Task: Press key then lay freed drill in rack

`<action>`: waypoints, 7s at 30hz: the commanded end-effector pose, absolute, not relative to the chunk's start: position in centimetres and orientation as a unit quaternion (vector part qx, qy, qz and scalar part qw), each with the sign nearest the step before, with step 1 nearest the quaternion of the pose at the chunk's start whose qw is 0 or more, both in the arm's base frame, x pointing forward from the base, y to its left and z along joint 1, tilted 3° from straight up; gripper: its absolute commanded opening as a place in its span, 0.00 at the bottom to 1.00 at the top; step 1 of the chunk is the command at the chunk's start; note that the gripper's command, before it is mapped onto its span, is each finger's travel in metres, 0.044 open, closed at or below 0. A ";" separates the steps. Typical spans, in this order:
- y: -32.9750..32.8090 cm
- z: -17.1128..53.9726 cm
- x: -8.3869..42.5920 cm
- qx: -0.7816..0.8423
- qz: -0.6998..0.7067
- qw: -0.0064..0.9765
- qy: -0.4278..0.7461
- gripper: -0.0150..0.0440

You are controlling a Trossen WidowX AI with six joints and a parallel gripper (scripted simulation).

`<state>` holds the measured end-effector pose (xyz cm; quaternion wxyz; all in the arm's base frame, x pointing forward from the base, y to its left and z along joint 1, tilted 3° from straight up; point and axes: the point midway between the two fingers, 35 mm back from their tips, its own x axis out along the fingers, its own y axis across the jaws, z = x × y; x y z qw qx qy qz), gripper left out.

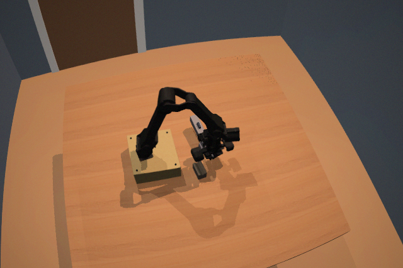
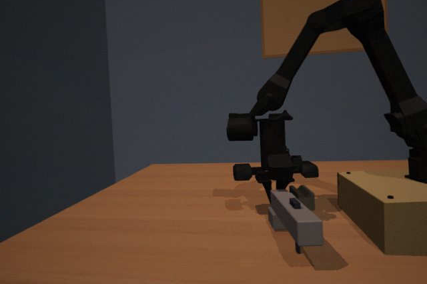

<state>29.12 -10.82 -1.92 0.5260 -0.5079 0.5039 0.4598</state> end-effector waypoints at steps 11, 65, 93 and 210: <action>-13.0 -1.8 29.2 -0.510 0.460 0.525 0.503 0.25; -11.8 -2.3 29.4 -0.511 0.460 0.524 0.502 0.96; -11.8 -2.1 29.1 -0.509 0.460 0.525 0.503 0.25; -18.5 0.8 28.1 -0.511 0.458 0.523 0.505 0.25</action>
